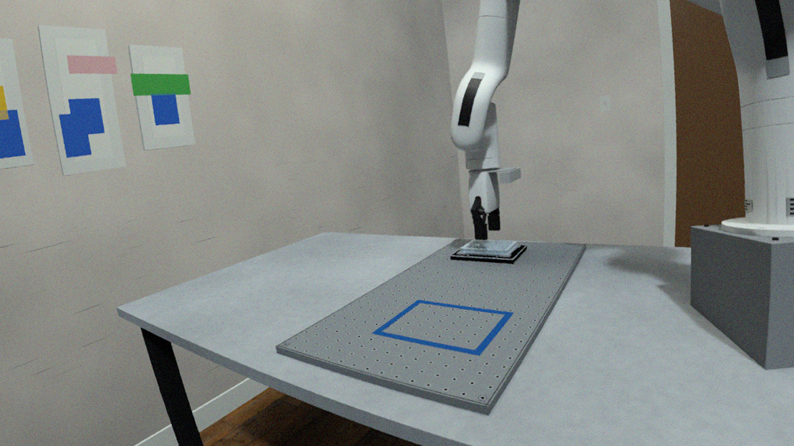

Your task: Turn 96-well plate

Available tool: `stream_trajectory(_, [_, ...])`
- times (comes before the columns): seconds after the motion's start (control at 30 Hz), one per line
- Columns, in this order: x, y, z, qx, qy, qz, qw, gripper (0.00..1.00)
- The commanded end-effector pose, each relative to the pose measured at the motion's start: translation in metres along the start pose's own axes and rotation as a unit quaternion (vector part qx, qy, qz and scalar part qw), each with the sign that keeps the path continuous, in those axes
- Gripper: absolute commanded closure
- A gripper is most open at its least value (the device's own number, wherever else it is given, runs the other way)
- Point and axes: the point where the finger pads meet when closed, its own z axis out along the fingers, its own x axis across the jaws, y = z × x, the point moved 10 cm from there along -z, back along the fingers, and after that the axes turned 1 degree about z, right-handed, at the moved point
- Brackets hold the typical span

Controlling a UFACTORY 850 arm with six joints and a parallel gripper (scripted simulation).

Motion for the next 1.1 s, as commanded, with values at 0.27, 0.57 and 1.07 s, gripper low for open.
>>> stream_trajectory(0.27, [0.0,0.001,0.011,-0.001,0.0,0.0,1.0,0.0])
stream_trajectory(0.57, [0.0,0.001,0.011,-0.001,0.0,0.0,1.0,0.0])
stream_trajectory(1.07, [0.0,0.001,0.02,-0.001,0.0,0.0,1.0,0.0])
